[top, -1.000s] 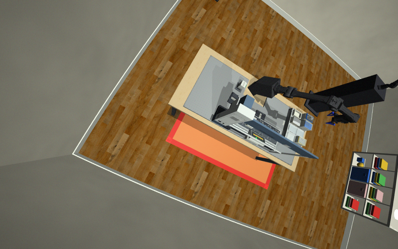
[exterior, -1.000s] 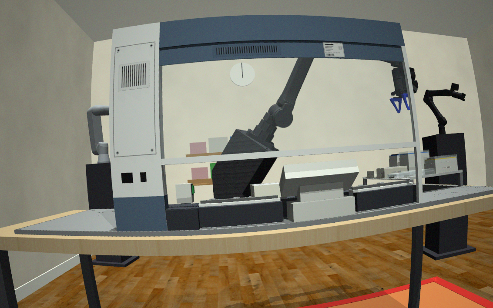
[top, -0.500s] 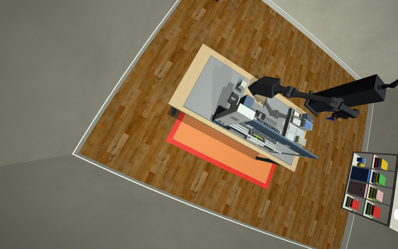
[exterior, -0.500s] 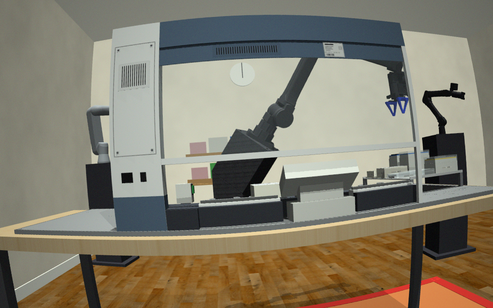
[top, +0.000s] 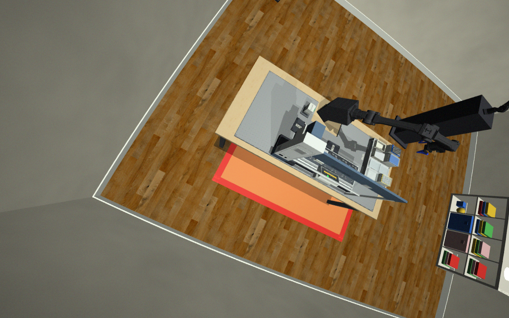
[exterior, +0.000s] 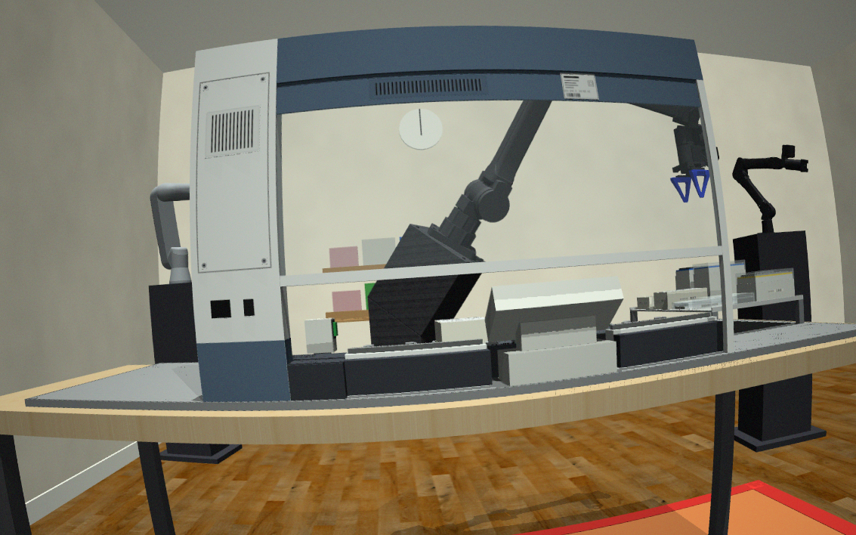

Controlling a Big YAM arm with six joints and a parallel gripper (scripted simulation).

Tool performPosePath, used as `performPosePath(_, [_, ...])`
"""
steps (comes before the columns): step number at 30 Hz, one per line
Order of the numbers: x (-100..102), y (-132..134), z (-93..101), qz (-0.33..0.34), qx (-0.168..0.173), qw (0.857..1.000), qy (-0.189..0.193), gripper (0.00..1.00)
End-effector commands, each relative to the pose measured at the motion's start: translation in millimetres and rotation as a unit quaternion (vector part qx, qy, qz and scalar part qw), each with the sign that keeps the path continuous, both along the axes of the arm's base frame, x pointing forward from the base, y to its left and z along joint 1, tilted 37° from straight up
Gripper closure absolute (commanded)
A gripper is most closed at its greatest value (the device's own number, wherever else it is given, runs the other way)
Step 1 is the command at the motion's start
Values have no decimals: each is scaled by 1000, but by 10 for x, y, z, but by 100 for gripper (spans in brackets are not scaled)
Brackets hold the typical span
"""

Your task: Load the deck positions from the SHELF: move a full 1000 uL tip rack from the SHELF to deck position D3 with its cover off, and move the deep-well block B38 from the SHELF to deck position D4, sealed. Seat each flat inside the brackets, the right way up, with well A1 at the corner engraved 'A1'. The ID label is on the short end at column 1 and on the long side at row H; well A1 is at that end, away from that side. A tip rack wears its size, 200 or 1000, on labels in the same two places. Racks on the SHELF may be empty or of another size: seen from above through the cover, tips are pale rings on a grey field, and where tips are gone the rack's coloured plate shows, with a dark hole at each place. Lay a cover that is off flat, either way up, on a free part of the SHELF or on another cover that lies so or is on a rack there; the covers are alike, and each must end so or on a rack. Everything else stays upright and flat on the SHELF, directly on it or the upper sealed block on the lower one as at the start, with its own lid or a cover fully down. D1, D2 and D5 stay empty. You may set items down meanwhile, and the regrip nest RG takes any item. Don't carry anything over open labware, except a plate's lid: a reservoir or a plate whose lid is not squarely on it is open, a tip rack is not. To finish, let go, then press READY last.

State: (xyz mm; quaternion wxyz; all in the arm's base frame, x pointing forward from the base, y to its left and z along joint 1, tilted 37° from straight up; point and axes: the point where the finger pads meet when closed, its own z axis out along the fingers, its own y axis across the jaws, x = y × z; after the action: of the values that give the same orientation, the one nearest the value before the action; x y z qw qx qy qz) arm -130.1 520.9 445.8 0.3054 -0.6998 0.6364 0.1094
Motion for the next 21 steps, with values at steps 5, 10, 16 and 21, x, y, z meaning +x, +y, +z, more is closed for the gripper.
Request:
performPosePath(5, [73, 126, -115, -2, 1, 1000, -1, 0])
performPosePath(10, [86, 154, -155, -2, 1, 1000, -1, 0])
performPosePath(16, [111, 210, -234, -2, 1, 1000, -1, 0])
performPosePath(21, [132, 256, -300, -2, 1, 1000, -1, 0])
